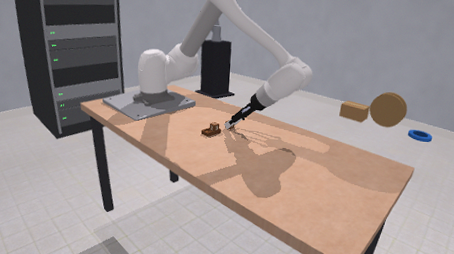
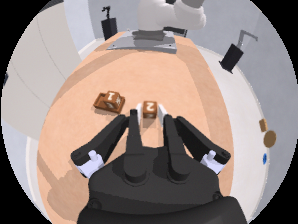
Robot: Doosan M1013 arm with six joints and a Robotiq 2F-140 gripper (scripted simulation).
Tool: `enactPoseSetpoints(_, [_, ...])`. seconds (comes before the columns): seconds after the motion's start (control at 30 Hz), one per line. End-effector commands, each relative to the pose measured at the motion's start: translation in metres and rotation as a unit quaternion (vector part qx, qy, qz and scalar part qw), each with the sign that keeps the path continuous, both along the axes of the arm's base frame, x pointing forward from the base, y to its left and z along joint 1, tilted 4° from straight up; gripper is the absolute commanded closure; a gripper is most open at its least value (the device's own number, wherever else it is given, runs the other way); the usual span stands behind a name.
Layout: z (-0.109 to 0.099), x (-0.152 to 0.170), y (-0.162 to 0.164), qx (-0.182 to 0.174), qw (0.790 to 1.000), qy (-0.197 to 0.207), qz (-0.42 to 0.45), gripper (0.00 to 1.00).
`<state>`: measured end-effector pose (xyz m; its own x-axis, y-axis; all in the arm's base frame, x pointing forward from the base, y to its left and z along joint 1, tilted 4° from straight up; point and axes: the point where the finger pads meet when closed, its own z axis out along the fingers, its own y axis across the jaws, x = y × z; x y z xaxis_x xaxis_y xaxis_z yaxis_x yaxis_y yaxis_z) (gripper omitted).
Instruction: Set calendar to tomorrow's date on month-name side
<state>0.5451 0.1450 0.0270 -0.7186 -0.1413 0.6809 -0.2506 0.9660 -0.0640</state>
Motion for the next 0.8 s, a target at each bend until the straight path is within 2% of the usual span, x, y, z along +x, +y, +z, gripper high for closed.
enactPoseSetpoints(0.0, [0.0002, 0.0000, 0.0000, 0.000, 1.000, 0.000, 0.000, 0.71])
enactPoseSetpoints(0.07, [0.0002, 0.0000, 0.0000, 0.000, 1.000, 0.000, 0.000, 0.71])
enactPoseSetpoints(0.1, [0.0002, 0.0000, 0.0000, 0.000, 1.000, 0.000, 0.000, 0.59])
enactPoseSetpoints(0.77, [0.0003, 0.0000, 0.0000, 0.000, 1.000, 0.000, 0.000, 0.59])
